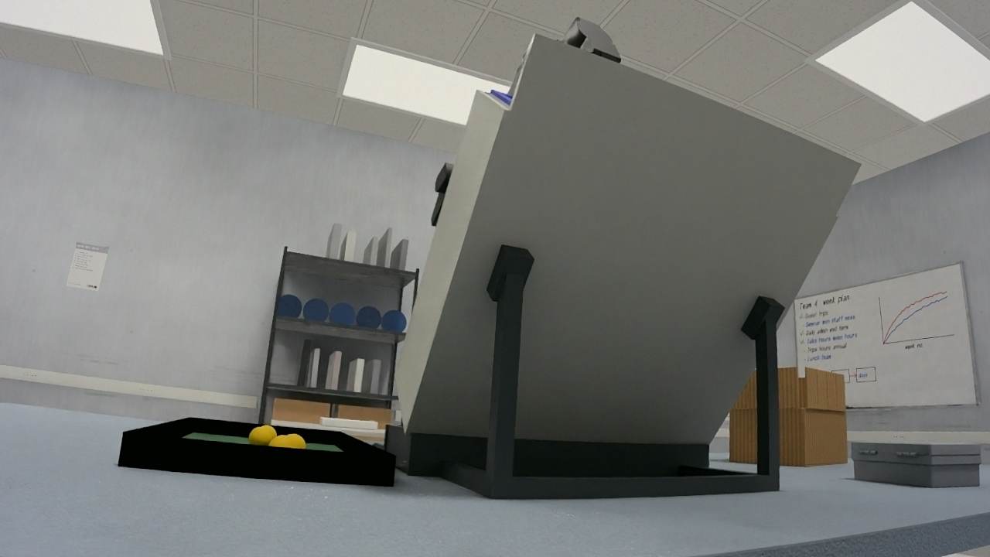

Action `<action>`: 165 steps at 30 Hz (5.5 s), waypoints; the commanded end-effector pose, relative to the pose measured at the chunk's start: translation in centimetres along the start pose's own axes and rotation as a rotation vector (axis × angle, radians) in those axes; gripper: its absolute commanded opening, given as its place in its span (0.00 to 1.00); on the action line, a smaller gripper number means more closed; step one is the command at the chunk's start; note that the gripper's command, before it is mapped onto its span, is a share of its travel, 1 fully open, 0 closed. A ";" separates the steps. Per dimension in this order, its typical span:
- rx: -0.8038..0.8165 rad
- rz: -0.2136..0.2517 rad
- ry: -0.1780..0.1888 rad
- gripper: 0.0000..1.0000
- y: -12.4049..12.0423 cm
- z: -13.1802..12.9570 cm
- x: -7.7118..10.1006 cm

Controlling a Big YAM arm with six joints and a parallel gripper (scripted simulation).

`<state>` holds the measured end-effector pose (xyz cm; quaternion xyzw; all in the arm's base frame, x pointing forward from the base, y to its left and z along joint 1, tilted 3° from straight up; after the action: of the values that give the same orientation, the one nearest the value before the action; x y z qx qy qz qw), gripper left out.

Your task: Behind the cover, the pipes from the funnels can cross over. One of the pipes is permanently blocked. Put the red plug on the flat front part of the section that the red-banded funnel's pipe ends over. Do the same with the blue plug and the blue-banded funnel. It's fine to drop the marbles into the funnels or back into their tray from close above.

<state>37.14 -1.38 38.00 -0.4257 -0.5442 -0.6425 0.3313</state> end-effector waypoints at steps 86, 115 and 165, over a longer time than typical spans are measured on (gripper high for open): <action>-0.012 -0.065 0.009 0.00 17.4 2.5 -3.8; -0.011 -0.066 0.009 0.00 17.5 2.5 -3.9; -0.011 -0.065 0.009 0.00 18.9 2.6 -3.3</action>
<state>54.82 -2.14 40.39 -0.4224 -0.5455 -0.6469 0.3249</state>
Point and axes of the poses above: the point where the finger pads meet when closed, its own x axis back along the fingers, its own z axis across the jaws, y = z × x, the point moved 1 cm from there along x, back along the fingers, and after that the axes turned 9 degrees about -x, right-handed, at the moved point
